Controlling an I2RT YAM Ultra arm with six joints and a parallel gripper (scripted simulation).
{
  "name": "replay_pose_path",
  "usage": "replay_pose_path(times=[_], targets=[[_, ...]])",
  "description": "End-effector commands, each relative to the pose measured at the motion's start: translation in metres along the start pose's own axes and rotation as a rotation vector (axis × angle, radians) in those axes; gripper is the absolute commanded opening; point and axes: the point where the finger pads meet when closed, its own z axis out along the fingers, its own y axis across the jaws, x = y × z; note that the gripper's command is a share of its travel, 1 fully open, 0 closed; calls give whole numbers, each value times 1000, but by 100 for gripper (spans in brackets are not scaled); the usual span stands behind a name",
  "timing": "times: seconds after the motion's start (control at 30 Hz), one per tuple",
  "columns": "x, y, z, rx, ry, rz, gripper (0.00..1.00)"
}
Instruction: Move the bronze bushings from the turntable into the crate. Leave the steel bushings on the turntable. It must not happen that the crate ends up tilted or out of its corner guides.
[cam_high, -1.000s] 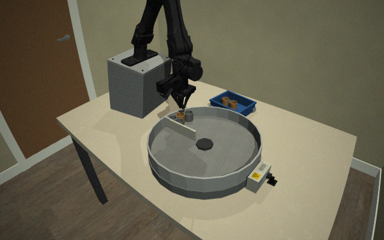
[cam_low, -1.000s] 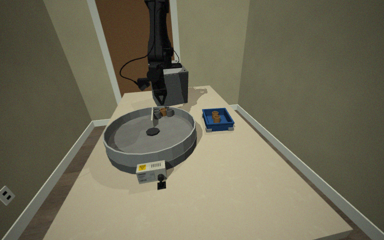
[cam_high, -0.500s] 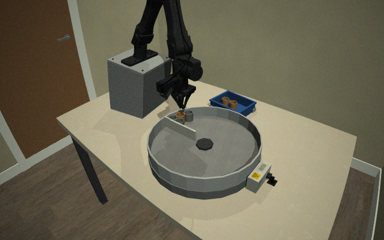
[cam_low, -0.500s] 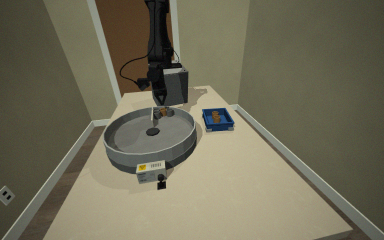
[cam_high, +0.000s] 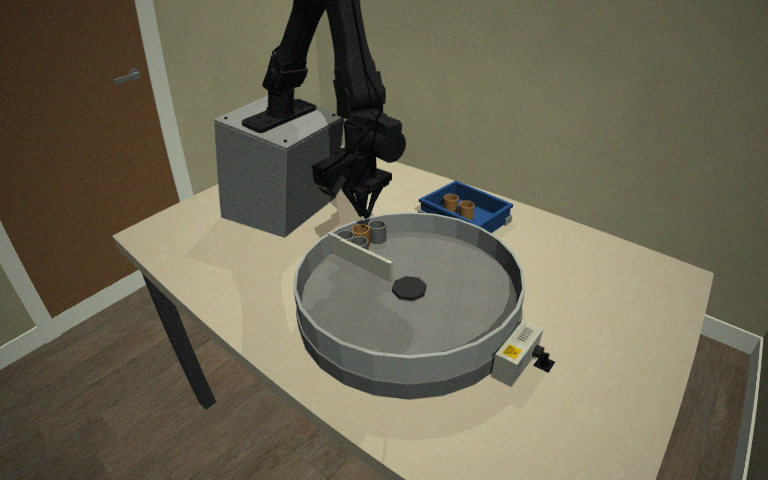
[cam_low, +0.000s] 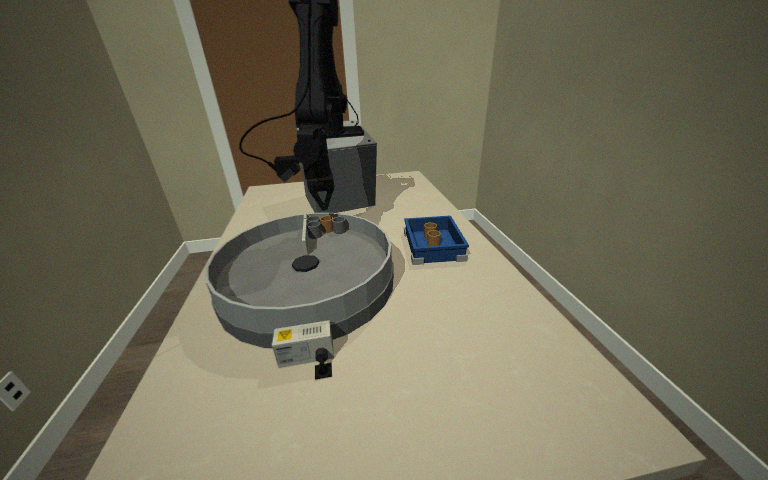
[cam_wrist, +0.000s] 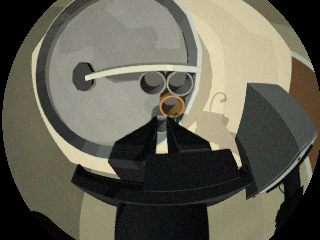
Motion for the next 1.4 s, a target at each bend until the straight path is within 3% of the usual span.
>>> replay_pose_path(times=[0.0,0.2,0.27,0.43,0.5,0.53,0.67,0.7,0.77,0.87,1.37], targets=[[2,9,-6,-26,-11,-9,13],[2,8,-4,-24,-10,-9,13],[2,4,7,-8,-8,-5,13],[2,8,24,-18,-12,-4,13],[-1,8,23,-20,-14,2,13],[-2,17,13,-53,-20,-1,13],[-2,17,13,-53,-20,-3,13],[-1,9,23,-22,-14,-1,13],[0,3,23,2,-10,0,13],[-1,10,17,-27,-15,-2,13],[-1,10,17,-27,-15,-2,13]])
